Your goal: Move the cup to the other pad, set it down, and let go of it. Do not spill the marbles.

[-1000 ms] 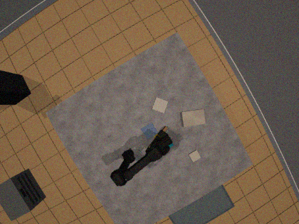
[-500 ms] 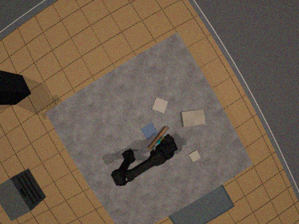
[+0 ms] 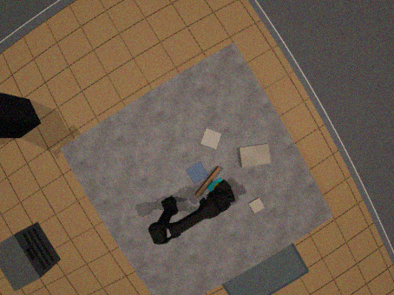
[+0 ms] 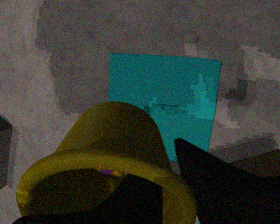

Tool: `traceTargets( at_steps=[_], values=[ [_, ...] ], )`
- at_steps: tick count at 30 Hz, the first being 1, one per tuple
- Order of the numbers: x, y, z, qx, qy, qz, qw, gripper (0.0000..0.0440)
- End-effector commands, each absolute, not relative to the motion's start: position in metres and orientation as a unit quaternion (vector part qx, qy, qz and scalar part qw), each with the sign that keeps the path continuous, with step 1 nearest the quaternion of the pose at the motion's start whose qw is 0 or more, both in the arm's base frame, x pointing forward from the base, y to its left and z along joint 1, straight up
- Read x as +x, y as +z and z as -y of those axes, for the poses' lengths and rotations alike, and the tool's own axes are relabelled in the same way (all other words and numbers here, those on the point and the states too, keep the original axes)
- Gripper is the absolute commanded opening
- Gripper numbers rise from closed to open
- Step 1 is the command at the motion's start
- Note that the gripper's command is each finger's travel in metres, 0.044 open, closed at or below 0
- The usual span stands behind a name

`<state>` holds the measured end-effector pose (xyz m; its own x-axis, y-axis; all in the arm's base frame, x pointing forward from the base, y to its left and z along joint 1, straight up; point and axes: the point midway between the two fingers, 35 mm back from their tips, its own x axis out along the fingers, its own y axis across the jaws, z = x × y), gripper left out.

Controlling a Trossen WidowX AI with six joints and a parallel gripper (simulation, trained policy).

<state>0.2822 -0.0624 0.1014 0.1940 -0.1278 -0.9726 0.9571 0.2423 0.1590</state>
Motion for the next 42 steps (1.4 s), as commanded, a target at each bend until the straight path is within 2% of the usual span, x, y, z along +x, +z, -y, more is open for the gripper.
traceTargets(
  at_steps=[1,10,14,36,39,42],
  values=[
    [0.279,0.092,0.066,0.440,-0.433,-0.470,0.631,0.0020],
    [0.271,0.074,0.073,0.445,-0.444,-0.467,0.622,0.0075],
    [0.273,0.076,0.076,0.458,-0.441,-0.454,0.624,0.0159],
    [0.260,0.123,0.078,0.512,-0.411,-0.409,0.634,0.0243],
    [0.259,0.135,0.080,0.518,-0.408,-0.397,0.638,0.0272],
    [0.258,0.145,0.083,0.523,-0.407,-0.388,0.640,0.0328]
  ],
)
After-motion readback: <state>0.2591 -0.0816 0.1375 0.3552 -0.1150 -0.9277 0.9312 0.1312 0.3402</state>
